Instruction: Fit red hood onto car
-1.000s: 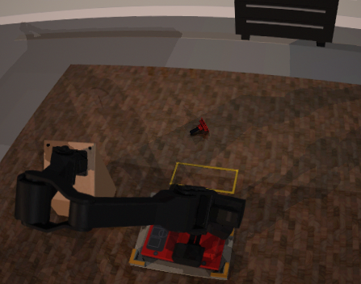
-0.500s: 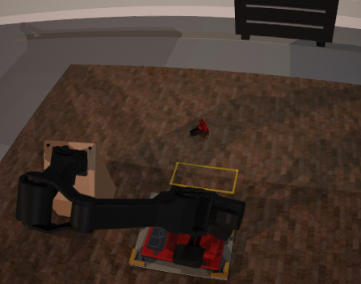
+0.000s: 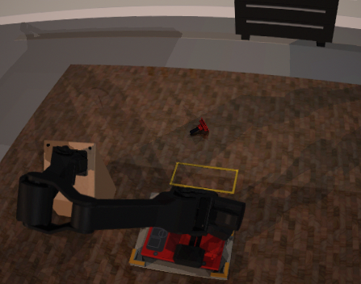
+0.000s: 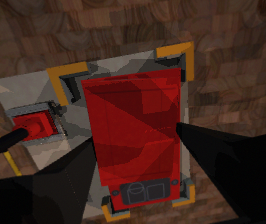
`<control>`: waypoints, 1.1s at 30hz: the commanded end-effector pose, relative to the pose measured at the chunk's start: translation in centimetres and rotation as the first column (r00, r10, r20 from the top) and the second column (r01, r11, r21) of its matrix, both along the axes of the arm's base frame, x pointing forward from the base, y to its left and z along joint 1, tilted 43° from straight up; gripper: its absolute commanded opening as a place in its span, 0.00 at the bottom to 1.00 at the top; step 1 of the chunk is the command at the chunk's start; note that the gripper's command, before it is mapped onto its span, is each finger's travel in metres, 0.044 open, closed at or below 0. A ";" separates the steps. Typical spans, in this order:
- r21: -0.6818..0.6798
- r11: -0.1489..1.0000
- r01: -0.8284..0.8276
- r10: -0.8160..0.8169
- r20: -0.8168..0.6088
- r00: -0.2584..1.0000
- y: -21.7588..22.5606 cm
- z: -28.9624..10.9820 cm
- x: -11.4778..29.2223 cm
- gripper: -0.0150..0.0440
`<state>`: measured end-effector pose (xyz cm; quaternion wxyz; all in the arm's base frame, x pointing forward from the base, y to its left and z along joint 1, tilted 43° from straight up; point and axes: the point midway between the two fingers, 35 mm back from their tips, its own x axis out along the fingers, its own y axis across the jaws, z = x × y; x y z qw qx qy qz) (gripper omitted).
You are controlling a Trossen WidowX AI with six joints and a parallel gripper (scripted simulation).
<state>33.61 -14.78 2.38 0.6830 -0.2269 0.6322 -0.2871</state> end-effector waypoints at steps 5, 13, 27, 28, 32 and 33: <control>-0.003 1.000 -0.004 0.004 -0.009 1.000 -0.2 0.1 -0.2 0.25; 0.004 1.000 -0.014 0.015 -0.014 1.000 -0.2 0.3 -0.2 0.25; 0.017 0.999 -0.033 0.034 -0.021 0.999 -0.1 0.5 -0.2 0.25; 0.018 0.999 -0.035 0.035 -0.021 0.999 -0.1 0.5 -0.2 0.25; 0.021 0.999 -0.040 0.041 -0.023 0.999 -0.1 0.6 -0.2 0.25; 0.022 0.999 -0.042 0.042 -0.023 0.999 -0.1 0.6 -0.2 0.25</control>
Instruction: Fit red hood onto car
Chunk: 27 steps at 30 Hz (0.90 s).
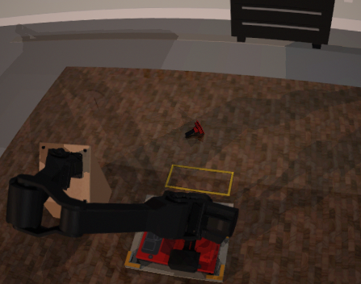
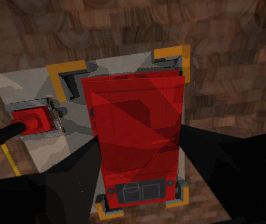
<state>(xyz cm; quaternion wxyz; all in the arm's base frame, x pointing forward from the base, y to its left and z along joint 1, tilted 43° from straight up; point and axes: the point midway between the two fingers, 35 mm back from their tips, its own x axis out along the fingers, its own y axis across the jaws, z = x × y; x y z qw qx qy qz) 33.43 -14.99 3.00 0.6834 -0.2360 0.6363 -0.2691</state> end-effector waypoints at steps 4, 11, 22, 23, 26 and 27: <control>0.012 1.000 -0.013 0.013 -0.007 1.000 0.1 0.0 -0.1 0.25; 0.018 1.000 -0.022 0.023 -0.011 1.000 0.1 0.2 -0.1 0.25; 0.028 0.999 -0.038 0.038 -0.016 0.999 0.1 0.3 -0.1 0.25; 0.028 0.999 -0.038 0.038 -0.016 0.999 0.1 0.3 -0.1 0.25; 0.029 0.999 -0.039 0.040 -0.016 0.999 0.0 0.2 -0.1 0.25; 0.029 0.999 -0.040 0.040 -0.016 0.999 0.0 0.2 -0.1 0.25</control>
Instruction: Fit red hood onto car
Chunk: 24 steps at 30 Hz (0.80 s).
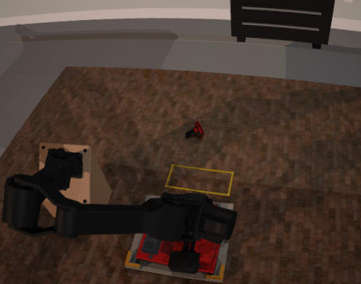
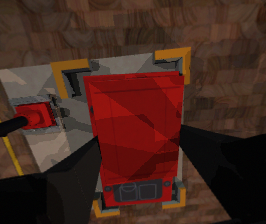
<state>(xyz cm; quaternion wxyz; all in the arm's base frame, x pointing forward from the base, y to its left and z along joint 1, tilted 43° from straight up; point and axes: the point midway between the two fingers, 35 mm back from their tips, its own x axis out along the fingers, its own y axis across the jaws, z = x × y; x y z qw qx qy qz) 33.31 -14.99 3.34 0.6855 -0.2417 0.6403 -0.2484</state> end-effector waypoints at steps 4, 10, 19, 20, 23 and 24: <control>0.008 1.000 -0.007 0.007 -0.002 1.000 -0.1 -0.2 0.0 0.25; 0.010 1.000 -0.010 0.010 -0.003 1.000 -0.3 -0.4 0.0 0.25; 0.011 1.000 -0.013 0.013 -0.004 1.000 -0.5 -0.5 0.0 0.25; 0.011 1.000 -0.013 0.013 -0.004 1.000 -0.5 -0.5 0.0 0.25; 0.011 1.000 -0.013 0.013 -0.004 1.000 -0.4 -0.5 0.0 0.25; 0.011 1.000 -0.013 0.013 -0.004 1.000 -0.4 -0.4 0.0 0.25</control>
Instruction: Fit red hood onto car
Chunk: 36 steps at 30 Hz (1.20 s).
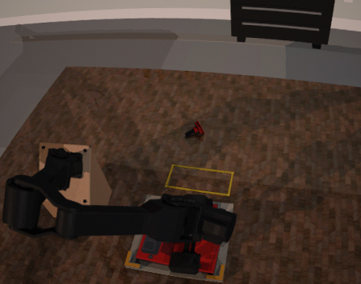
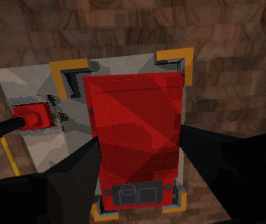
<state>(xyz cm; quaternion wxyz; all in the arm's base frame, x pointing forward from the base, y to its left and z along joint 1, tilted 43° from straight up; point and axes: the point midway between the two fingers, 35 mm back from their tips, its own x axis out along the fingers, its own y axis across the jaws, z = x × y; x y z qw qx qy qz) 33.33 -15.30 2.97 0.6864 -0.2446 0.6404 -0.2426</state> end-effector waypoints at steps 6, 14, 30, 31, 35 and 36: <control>0.006 1.000 0.000 0.000 0.000 1.000 0.1 0.1 0.0 0.25; 0.005 1.000 0.000 0.000 0.000 1.000 0.3 0.4 0.0 0.25; -0.010 1.000 0.007 -0.007 0.005 1.000 0.4 0.2 -0.2 0.25; -0.011 1.000 0.007 -0.007 0.005 1.000 0.4 0.2 -0.2 0.25; -0.015 1.000 0.009 -0.009 0.006 1.000 0.4 0.2 -0.3 0.25; -0.016 1.000 0.009 -0.009 0.007 1.000 0.4 0.2 -0.3 0.25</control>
